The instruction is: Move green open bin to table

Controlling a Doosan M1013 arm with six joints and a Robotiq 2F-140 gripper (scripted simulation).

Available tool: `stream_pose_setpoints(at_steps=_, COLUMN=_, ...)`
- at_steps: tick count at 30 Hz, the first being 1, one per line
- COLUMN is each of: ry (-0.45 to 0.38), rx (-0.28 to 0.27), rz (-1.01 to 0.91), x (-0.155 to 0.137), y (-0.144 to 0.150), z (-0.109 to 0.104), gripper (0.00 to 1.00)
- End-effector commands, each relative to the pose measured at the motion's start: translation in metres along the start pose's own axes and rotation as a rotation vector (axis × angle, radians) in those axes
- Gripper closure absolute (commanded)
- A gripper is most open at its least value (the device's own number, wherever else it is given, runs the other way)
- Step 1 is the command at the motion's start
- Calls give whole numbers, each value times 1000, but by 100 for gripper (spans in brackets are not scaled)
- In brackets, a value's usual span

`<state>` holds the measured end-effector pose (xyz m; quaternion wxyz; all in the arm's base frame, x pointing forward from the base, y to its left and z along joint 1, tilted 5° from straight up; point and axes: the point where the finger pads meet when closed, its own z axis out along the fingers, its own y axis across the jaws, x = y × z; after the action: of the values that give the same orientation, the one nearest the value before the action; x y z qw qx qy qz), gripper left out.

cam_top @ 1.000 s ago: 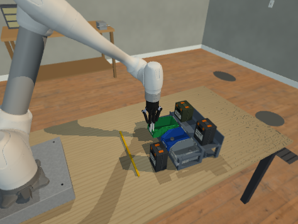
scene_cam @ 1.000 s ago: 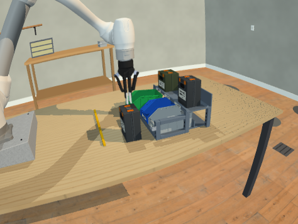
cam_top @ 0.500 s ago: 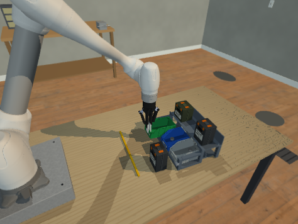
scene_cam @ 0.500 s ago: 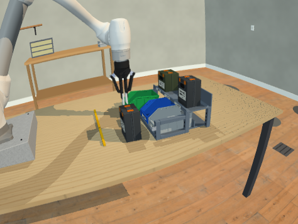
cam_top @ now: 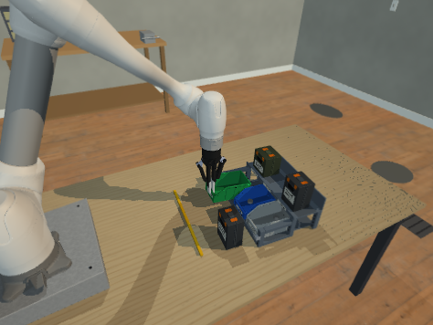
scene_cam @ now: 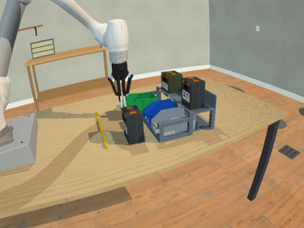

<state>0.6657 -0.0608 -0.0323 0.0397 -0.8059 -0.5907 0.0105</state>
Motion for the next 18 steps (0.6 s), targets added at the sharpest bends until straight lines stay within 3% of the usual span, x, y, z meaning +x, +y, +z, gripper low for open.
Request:
stream_pose_setpoints(at_steps=1, ry=0, rx=1, rz=0, x=0, y=-12, z=0, gripper=100)
stream_pose_setpoints(at_steps=4, ry=0, rx=0, rz=0, x=0, y=-30, z=0, gripper=100)
stream_pose_setpoints(at_steps=16, ry=0, rx=0, rz=0, x=0, y=-30, z=0, gripper=100)
stream_pose_setpoints(at_steps=18, ry=0, rx=0, rz=0, x=0, y=-42, z=0, gripper=100)
